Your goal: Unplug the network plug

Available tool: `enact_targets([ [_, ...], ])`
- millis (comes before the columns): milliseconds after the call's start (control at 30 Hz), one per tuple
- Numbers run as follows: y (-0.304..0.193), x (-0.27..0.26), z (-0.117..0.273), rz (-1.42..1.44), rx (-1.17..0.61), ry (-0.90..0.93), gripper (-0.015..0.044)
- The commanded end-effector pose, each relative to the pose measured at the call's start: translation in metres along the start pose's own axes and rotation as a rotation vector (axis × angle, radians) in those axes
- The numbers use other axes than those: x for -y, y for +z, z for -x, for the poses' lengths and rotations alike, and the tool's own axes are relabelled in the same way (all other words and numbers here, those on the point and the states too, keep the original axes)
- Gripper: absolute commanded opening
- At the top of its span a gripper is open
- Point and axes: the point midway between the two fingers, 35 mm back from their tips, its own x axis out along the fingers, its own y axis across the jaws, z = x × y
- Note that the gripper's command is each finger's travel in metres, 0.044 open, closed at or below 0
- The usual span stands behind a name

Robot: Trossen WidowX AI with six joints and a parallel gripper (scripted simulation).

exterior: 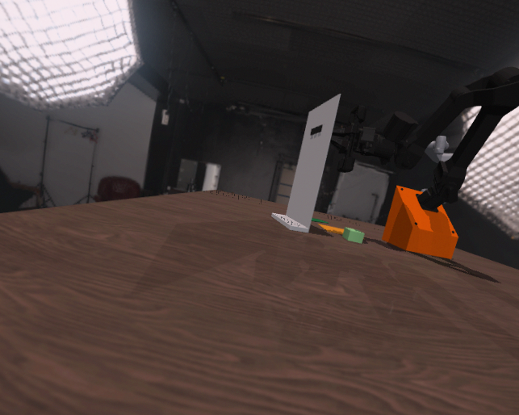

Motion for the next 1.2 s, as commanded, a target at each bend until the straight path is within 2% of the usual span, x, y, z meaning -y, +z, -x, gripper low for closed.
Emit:
enact_targets([
  [0,-0.001,0.0,0.005,0.003,-0.002,0.002,0.0],
  [1167,-0.009,0.0,0.027,0.004,-0.003,0.004,0.0],
])
